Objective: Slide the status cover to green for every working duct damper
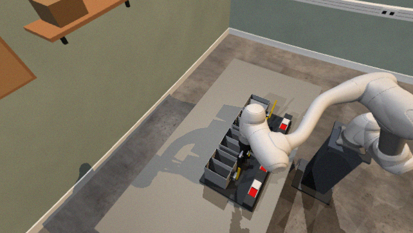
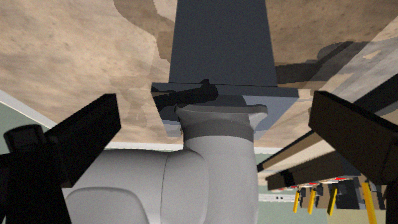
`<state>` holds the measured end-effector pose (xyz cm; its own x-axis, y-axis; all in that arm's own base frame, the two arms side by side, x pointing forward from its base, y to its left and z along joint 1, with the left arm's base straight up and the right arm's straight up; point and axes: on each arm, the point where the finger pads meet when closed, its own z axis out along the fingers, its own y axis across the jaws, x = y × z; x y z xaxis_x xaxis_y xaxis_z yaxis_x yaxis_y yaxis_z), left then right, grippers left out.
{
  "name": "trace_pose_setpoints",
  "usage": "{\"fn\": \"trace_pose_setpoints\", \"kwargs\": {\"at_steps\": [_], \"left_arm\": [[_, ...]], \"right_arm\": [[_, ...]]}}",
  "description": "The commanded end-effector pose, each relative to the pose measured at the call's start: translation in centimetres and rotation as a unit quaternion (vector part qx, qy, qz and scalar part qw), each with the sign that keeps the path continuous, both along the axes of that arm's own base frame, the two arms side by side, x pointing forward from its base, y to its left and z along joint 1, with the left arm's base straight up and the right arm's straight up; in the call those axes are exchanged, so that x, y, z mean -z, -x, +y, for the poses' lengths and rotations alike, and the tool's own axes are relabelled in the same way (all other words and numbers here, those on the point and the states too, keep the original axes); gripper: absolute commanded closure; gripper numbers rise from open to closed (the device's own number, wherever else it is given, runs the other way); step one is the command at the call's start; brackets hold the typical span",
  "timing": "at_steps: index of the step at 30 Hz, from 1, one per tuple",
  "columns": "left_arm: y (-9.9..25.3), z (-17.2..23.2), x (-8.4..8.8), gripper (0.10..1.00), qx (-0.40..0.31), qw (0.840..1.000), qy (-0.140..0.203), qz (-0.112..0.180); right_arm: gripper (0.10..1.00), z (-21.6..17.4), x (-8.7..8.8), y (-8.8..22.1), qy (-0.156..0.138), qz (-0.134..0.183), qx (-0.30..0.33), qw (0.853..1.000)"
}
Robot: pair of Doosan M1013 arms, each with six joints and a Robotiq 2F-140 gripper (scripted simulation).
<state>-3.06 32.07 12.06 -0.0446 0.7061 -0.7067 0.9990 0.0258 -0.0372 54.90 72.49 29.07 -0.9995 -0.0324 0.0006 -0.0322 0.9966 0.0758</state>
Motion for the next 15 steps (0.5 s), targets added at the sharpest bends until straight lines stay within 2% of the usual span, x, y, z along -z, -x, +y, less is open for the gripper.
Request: {"fn": "trace_pose_setpoints", "kwargs": {"at_steps": [1, 15], "left_arm": [[0.01, 0.03, -0.03, 0.098, 0.000, 1.000, 0.000, 0.000], [0.01, 0.03, -0.03, 0.098, 0.000, 1.000, 0.000, 0.000]], "right_arm": [[0.795, 0.02, -0.14, 0.00, -0.001, 0.000, 0.000, 1.000], [0.795, 0.05, 0.20, 0.01, -0.001, -0.001, 0.000, 1.000]]}}
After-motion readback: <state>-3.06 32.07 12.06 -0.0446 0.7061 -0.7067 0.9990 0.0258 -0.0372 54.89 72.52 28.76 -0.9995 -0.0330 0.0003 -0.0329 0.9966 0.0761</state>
